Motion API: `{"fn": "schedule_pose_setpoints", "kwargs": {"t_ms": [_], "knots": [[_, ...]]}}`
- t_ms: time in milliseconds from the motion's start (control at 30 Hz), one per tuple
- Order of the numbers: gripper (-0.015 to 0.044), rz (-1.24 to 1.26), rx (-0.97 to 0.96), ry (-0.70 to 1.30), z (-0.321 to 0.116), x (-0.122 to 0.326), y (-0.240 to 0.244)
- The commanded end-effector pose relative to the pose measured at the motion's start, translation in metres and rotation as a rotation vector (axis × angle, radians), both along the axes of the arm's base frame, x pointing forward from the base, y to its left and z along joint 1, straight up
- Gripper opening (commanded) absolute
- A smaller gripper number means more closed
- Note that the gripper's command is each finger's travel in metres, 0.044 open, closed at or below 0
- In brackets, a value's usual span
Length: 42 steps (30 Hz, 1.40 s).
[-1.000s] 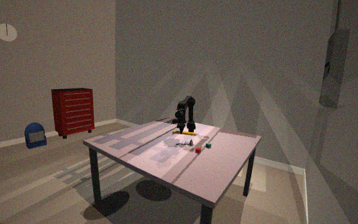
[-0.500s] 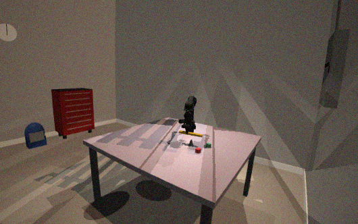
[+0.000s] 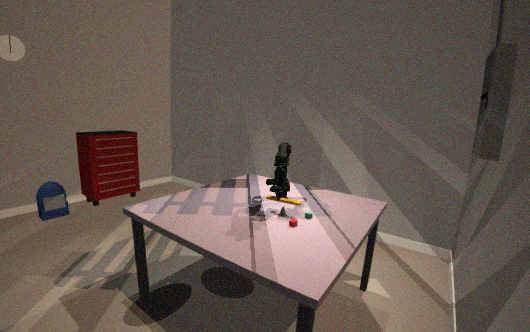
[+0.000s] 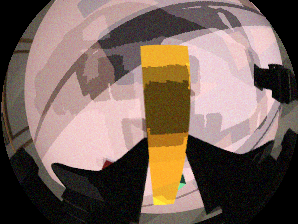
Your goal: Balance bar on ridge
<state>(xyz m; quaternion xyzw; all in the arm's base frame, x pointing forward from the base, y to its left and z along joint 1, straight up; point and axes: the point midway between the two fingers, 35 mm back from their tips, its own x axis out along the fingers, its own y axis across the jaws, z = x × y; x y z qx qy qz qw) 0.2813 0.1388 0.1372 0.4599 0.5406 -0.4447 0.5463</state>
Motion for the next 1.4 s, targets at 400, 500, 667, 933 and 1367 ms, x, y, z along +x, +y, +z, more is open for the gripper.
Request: {"fn": "schedule_pose_setpoints", "kwargs": {"t_ms": [400, 500, 667, 933, 1367], "knots": [[0.0000, -0.010, 0.000, -0.003, -0.025, -0.001, -0.001], [0.0000, -0.010, 0.000, -0.003, -0.028, -0.001, -0.001], [0.0000, -0.010, 0.000, -0.003, -0.028, -0.001, -0.001], [0.0000, -0.010, 0.000, -0.003, -0.028, -0.001, -0.001], [0.0000, -0.010, 0.000, -0.003, -0.029, -0.001, -0.001]]}}
